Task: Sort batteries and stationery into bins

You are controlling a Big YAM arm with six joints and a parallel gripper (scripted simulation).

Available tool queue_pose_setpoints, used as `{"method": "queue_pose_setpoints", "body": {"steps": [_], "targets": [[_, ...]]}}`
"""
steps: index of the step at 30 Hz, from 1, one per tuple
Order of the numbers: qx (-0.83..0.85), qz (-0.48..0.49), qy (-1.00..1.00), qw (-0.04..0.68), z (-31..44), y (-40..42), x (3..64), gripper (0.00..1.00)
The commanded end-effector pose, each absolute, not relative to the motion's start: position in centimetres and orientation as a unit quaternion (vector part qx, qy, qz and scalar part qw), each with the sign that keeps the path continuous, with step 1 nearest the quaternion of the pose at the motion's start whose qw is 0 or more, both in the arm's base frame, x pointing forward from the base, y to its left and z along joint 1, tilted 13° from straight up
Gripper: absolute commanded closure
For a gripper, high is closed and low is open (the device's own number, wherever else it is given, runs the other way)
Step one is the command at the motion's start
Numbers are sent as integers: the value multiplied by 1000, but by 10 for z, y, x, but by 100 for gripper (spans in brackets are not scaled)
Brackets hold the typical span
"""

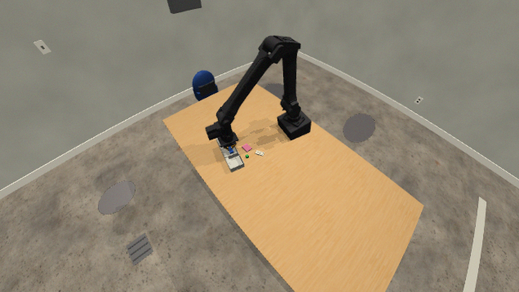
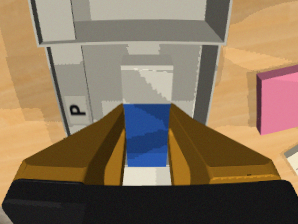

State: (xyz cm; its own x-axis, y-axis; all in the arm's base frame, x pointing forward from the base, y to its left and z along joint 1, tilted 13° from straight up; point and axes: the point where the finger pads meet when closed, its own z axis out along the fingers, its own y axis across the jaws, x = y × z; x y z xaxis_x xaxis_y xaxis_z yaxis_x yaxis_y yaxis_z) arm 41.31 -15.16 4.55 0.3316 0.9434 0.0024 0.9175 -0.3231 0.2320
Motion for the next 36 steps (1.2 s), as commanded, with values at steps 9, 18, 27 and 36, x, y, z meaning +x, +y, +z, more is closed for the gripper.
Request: {"method": "queue_pose_setpoints", "body": {"steps": [9, 18, 27, 36], "targets": [[811, 70, 572, 98, 24, -150, 422, 82], [809, 76, 572, 108, 38, -156, 428, 82], [809, 76, 572, 108, 38, -156, 428, 72], [809, 76, 572, 108, 39, -156, 428, 72]]}}
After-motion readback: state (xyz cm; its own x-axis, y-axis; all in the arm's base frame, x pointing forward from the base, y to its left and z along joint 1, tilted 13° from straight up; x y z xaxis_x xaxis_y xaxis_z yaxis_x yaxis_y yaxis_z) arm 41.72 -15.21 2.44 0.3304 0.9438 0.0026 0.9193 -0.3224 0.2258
